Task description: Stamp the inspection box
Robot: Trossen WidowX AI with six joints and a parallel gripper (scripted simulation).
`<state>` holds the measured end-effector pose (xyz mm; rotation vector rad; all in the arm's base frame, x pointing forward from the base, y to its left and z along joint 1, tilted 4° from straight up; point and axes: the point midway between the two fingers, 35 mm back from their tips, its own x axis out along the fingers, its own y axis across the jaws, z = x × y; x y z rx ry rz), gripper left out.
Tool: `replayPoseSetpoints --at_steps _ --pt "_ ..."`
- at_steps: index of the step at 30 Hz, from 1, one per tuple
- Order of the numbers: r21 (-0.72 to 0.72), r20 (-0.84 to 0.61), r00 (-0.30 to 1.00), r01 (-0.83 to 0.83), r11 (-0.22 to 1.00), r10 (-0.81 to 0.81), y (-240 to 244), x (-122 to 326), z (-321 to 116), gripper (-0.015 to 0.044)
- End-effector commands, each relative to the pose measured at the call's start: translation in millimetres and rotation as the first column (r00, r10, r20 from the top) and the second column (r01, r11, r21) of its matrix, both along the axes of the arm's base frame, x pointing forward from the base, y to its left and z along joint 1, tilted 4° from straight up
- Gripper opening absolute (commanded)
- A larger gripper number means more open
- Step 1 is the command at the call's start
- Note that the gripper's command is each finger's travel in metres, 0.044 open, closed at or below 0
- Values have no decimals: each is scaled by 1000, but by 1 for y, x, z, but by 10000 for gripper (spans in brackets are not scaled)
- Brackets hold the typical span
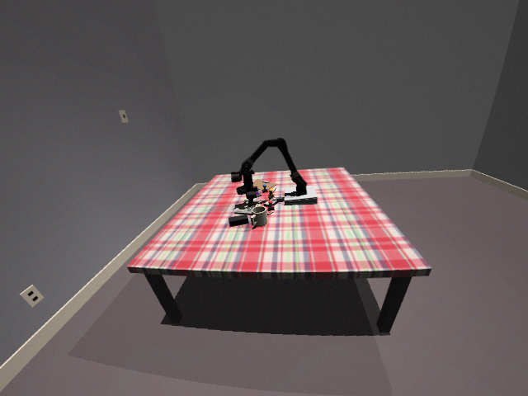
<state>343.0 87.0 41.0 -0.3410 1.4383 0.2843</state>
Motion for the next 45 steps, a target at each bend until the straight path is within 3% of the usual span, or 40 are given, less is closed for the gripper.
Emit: replayPoseSetpoints --at_steps 1,45 --pt "-4 1 1000 -1 1000 1 -1 1 -2 0" --pt "-4 1 1000 -1 1000 1 0 -1 31 0"
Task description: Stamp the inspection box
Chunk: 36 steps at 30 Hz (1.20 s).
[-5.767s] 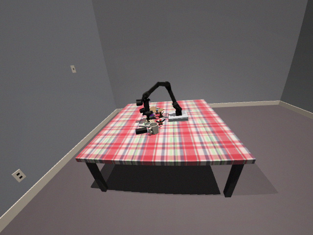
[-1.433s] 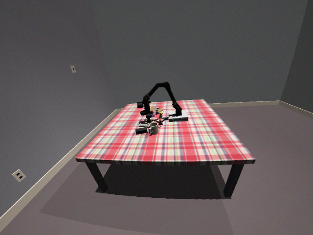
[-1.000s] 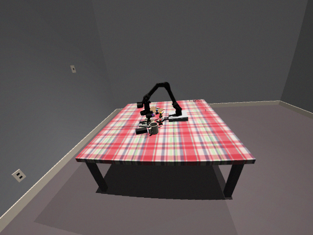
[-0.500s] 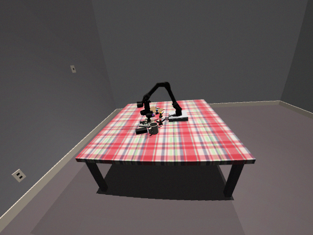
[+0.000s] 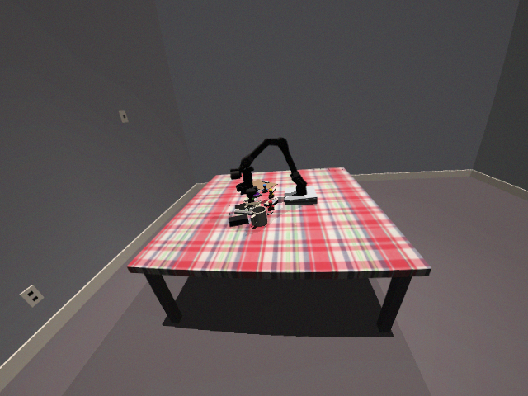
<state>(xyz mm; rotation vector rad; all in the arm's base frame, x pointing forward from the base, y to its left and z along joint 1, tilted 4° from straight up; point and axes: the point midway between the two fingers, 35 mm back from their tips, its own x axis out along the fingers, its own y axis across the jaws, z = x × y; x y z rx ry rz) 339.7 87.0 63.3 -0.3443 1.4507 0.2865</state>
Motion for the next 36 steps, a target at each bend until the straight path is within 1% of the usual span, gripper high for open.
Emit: replayPoseSetpoints --at_steps 1,23,29,36 --pt "-1 13 1000 1 1000 -1 0 2 10 0" --pt "-1 13 1000 1 1000 -1 0 -2 46 0" --pt "-1 13 1000 1 1000 -1 1 -3 48 0" --pt "3 12 1000 2 1000 -2 39 -4 48 0"
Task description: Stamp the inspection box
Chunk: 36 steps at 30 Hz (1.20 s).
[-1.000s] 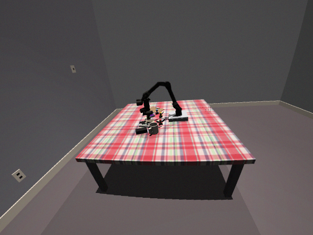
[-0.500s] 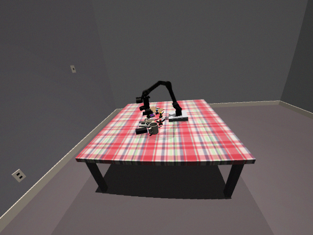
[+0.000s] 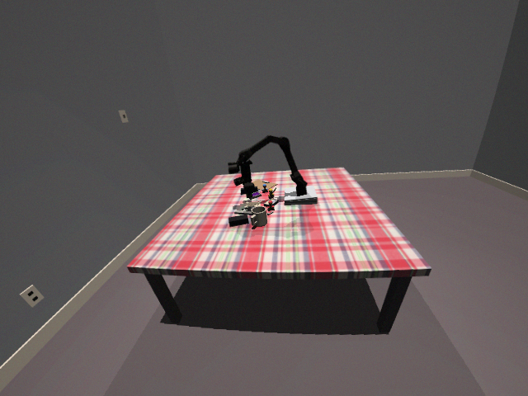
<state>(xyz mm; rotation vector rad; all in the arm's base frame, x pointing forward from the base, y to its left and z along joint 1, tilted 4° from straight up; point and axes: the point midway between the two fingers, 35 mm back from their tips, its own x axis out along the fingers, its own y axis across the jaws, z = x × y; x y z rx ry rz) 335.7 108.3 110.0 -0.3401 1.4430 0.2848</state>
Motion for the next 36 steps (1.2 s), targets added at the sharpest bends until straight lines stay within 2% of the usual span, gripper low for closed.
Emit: replayPoseSetpoints --at_steps 1,8,36 --pt "0 5 1000 -1 1000 1 24 -1 1 0" --pt "3 5 1000 -1 1000 1 63 -7 0 0" --pt "3 5 1000 -1 1000 1 65 -2 -38 0"
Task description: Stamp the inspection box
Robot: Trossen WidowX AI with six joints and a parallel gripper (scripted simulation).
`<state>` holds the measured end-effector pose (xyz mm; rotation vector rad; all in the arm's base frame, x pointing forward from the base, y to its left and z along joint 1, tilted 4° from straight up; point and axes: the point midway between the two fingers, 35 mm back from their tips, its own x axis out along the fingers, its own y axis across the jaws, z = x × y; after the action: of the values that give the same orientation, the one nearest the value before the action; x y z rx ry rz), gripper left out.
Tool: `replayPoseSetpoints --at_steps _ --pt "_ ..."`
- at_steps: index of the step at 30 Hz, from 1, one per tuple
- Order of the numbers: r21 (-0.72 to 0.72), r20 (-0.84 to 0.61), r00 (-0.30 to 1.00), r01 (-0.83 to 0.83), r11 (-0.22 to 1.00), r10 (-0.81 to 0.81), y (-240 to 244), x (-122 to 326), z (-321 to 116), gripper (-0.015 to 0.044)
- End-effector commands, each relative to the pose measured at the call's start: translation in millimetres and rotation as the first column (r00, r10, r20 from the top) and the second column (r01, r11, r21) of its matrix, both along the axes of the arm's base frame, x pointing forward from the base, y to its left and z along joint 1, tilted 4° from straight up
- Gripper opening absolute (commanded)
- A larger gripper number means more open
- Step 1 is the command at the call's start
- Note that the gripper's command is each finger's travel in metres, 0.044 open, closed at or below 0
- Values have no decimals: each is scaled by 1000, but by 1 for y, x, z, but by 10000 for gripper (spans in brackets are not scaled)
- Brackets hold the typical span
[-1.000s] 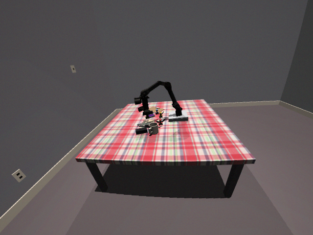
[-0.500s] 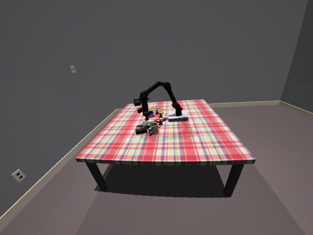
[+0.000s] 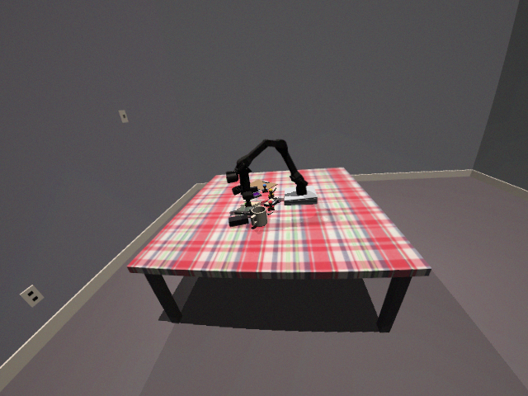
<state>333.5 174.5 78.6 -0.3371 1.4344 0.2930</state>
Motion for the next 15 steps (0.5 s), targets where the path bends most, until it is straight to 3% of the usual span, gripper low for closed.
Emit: replayPoseSetpoints --at_steps 1,15 --pt "-6 -2 1000 4 1000 -4 -1 0 -8 0" --pt "-6 -2 1000 4 1000 -4 -2 1 -31 0"
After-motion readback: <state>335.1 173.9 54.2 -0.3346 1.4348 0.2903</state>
